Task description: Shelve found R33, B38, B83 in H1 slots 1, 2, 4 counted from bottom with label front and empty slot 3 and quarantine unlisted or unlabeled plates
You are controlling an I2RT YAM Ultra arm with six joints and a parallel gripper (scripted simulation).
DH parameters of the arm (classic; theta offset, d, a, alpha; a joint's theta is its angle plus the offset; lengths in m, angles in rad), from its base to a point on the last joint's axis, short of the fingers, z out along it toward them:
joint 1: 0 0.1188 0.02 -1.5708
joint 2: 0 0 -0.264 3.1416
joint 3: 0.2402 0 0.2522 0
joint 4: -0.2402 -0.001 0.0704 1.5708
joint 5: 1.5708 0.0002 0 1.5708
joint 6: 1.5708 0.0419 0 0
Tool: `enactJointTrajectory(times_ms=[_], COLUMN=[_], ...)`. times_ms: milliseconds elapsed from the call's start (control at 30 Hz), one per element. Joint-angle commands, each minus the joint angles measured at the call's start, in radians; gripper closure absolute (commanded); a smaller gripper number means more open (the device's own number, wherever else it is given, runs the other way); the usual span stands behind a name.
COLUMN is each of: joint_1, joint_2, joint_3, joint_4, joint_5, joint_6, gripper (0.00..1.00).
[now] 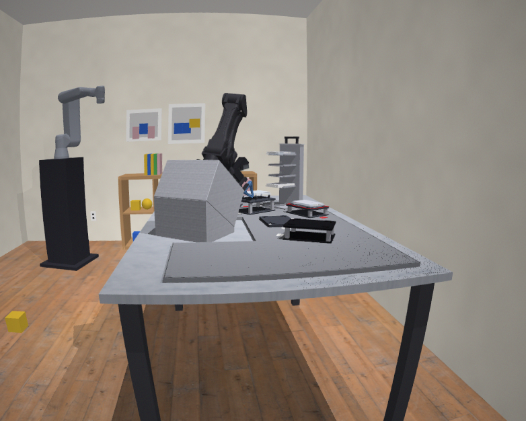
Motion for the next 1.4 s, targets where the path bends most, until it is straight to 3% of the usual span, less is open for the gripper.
enactJointTrajectory(times_ms=[0, 1100, 1333, 1367], joint_1=[-0.013, -0.019, -0.01, -0.01], joint_2=[0.013, 0.157, 0.149, 0.149], joint_3=[0.024, 0.038, 0.018, 0.018], joint_4=[0.034, 0.164, 0.16, 0.16], joint_5=[0.002, -0.007, -0.004, -0.004], joint_6=[-0.005, -0.007, -0.003, -0.003], gripper=[0.14, 0.14, 0.14, 0.07])
